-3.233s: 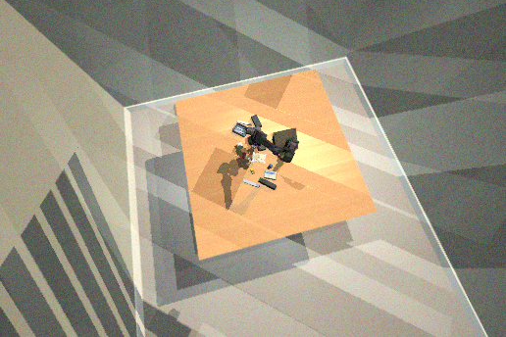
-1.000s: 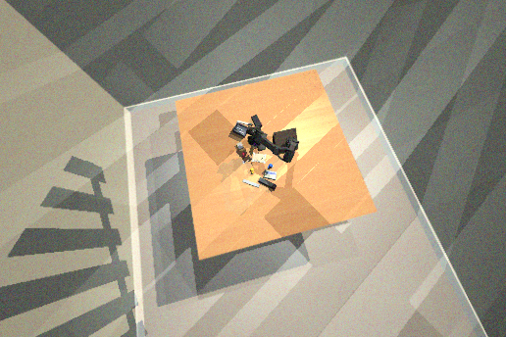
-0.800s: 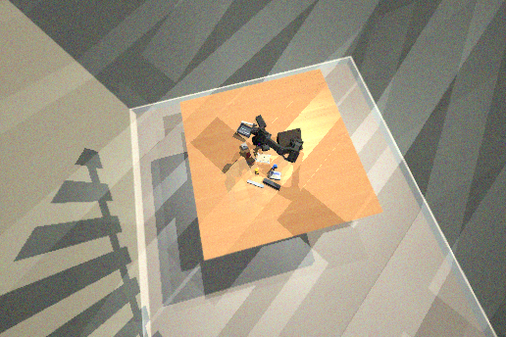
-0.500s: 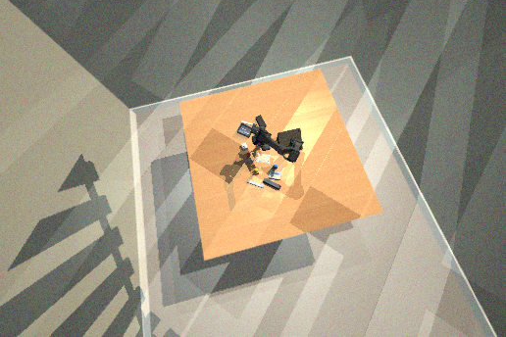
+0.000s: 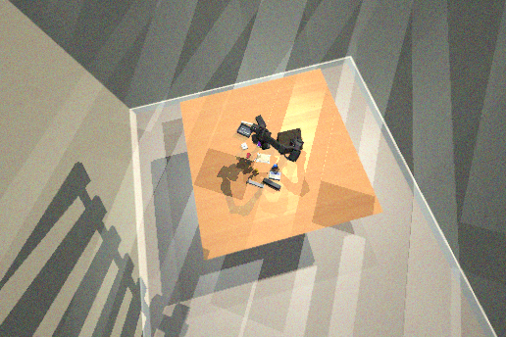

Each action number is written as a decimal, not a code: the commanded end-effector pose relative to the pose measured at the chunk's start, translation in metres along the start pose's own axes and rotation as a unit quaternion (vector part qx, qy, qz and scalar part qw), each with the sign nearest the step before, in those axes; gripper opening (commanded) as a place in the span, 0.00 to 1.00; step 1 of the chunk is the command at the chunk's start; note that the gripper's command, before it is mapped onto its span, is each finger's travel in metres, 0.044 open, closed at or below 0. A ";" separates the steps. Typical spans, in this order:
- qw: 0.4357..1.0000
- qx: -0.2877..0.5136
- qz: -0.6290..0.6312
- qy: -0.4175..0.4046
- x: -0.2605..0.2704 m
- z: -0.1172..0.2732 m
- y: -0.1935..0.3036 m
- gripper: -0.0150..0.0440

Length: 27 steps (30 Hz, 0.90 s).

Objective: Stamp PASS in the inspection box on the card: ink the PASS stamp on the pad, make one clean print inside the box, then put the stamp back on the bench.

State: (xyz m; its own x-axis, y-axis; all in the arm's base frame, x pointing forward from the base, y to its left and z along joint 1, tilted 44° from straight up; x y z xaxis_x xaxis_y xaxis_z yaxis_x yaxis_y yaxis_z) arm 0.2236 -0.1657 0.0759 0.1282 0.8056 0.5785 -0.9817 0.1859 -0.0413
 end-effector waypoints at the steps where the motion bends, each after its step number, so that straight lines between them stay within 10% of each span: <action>1: 1.000 0.000 0.002 0.002 -0.001 0.008 0.000 0.25; 27: 0.998 0.011 -0.067 0.003 0.118 0.031 -0.022 0.25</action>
Point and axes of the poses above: the point midway between the two fingers, 35 mm back from their tips, its own z axis back along the fingers, its own x axis across the jaws, y = z × x, the point moved 9 cm from there along z, back along the fingers, and after that the axes turned 3 degrees about -z, right-handed, at the moved point
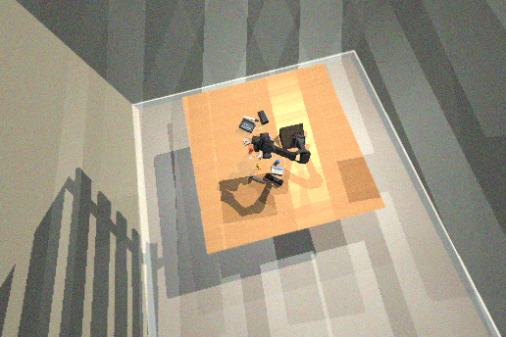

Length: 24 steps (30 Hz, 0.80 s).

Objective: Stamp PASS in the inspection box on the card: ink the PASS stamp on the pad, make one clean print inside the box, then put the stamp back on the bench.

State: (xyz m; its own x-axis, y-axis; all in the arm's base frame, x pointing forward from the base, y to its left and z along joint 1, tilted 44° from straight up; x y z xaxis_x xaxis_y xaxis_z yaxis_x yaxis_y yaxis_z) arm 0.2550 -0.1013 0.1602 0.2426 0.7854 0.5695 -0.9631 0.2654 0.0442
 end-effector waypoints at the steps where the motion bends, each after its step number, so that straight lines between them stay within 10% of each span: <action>1: 1.000 -0.001 -0.009 -0.002 0.014 0.003 0.002 0.25; 24: 1.000 -0.002 -0.009 -0.001 0.016 -0.010 0.002 0.25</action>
Point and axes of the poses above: the point midway between the two fingers, 35 mm back from their tips, its own z axis back along the fingers, its own x axis across the jaws, y = z × x, the point moved 9 cm from there along z, back along the fingers, and after that the axes turned 3 degrees about -z, right-handed, at the moved point
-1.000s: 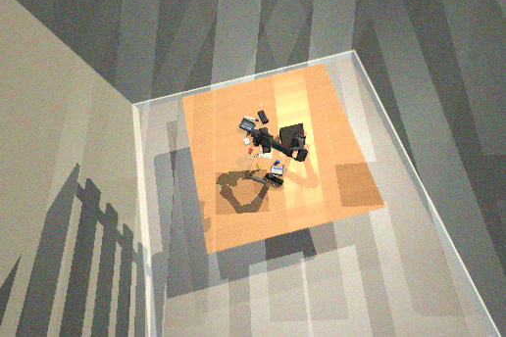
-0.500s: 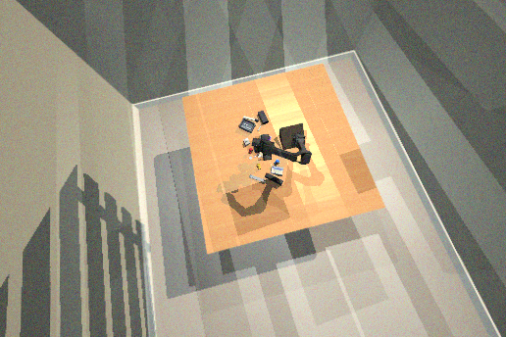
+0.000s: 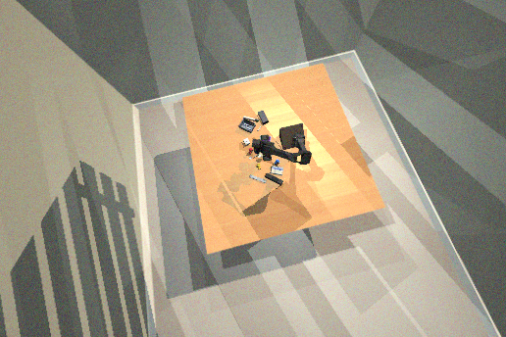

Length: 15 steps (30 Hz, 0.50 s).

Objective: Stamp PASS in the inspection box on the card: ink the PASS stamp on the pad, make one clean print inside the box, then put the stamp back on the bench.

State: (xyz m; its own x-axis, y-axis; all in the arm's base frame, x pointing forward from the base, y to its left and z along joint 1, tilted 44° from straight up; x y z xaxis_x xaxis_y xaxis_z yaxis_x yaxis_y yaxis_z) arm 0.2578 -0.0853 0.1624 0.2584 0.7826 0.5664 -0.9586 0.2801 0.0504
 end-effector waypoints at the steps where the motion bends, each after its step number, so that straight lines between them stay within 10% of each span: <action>1: 1.000 0.000 -0.001 -0.002 0.001 -0.003 0.000 0.25; 15: 1.000 -0.001 -0.001 -0.001 0.003 -0.013 0.001 0.25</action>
Point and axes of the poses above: the point midway between the two fingers, 35 mm back from their tips, its own z axis back along the fingers, its own x axis across the jaws, y = z × x, the point moved 9 cm from there along z, back along the fingers, and after that the axes turned 3 degrees about -z, right-handed, at the moved point
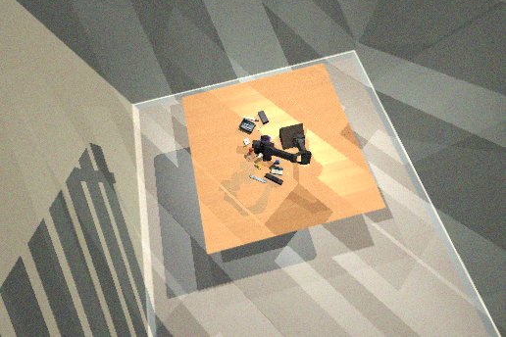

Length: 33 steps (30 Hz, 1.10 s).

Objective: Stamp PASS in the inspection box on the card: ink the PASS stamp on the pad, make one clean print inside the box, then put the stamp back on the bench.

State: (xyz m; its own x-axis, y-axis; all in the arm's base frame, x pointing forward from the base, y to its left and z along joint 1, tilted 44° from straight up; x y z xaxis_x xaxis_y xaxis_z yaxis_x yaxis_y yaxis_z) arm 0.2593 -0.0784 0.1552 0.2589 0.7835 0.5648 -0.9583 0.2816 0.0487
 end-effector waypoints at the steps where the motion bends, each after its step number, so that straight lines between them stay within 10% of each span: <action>1: 1.000 0.000 -0.001 -0.002 0.001 -0.003 0.000 0.25; 33: 1.000 -0.002 -0.001 -0.001 0.005 -0.024 0.002 0.25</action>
State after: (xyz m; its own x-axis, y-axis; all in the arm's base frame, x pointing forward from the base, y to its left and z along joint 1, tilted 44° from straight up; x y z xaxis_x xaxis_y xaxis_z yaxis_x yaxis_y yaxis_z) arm 0.2611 -0.0630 0.1397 0.2596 0.7846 0.5631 -0.9576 0.2845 0.0451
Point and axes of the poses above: the point midway between the two fingers, 35 mm back from their tips, its own z axis back along the fingers, its own x axis across the jaws, y = z × x, the point moved 9 cm from there along z, back along the fingers, and after that the axes turned 3 degrees about -z, right-handed, at the moved point
